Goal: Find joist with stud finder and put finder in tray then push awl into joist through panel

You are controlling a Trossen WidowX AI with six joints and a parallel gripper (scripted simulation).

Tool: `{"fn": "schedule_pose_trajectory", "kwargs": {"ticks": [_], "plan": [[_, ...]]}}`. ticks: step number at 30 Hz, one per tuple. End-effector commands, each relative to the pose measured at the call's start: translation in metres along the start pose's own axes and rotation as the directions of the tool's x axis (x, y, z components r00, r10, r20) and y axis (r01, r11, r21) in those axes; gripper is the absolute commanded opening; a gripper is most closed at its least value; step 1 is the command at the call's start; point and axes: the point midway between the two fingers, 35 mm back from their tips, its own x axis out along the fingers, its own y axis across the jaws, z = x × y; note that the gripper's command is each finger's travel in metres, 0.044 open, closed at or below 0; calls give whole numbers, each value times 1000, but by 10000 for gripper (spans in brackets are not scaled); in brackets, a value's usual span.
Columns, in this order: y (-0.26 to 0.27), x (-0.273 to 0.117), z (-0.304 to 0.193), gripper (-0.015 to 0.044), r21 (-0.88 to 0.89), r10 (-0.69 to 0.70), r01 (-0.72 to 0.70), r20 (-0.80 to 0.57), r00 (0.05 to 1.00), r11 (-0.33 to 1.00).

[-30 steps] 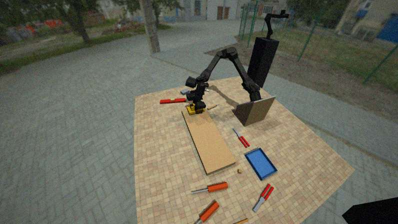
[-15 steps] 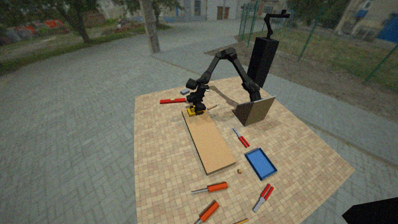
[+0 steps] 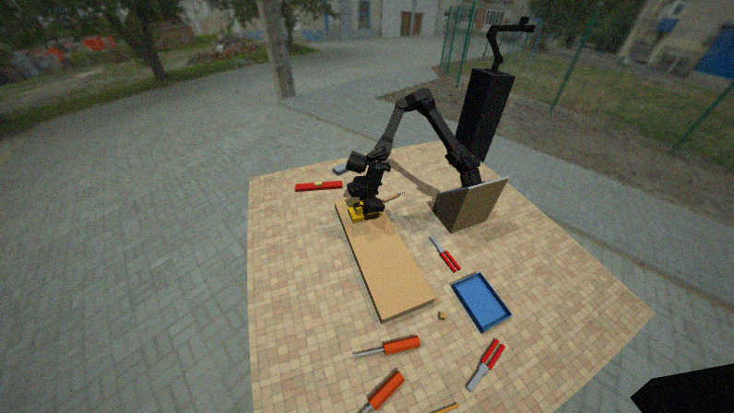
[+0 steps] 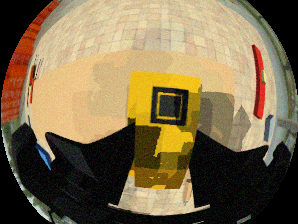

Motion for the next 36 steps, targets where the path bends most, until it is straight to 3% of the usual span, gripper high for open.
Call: {"fn": "schedule_pose_trajectory", "kwargs": {"ticks": [1,36], "plan": [[13,0,-2,0,-1,3,-3,-4,1000,1000],[116,0,-3,0,0,7,-7,-4,1000,1000]]}}
